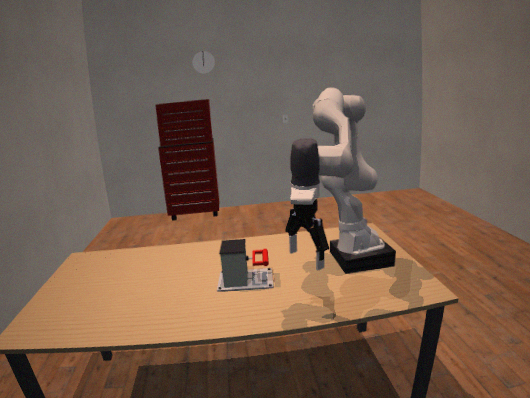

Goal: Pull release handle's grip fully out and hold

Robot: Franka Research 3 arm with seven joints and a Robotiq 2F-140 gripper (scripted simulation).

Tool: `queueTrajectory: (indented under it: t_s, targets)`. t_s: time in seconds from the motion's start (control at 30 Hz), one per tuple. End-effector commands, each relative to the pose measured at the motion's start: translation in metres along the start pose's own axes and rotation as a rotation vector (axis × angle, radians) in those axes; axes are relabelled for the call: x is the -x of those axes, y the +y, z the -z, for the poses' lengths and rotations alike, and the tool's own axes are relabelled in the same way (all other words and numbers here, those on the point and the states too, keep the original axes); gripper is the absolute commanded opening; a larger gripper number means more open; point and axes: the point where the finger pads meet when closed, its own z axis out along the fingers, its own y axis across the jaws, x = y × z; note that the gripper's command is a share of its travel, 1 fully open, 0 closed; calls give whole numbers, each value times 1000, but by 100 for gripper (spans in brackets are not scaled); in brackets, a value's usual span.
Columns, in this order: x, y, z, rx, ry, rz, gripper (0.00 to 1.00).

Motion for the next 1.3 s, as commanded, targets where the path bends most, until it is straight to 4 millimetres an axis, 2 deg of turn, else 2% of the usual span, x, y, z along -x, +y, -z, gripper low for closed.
queueTrajectory:
  t_s: [0.0, 0.57, 0.63, 0.7, 1.03, 1.1, 1.13, 1.27]
  targets:
    - [0, 0, 0, 0, 0, 0, 100]
    - [0, 1, 0, 0, 0, -3, 100]
    - [-4, 13, -1, 1, 1, -64, 100]
    - [-11, 42, -5, 3, 2, -213, 100]
    - [-19, 95, -11, 5, 4, -486, 100]
    - [-19, 95, -11, 5, 4, -486, 100]
    - [-19, 107, -13, 6, 4, -552, 100]
    - [-20, 124, -15, 6, 4, -640, 100]
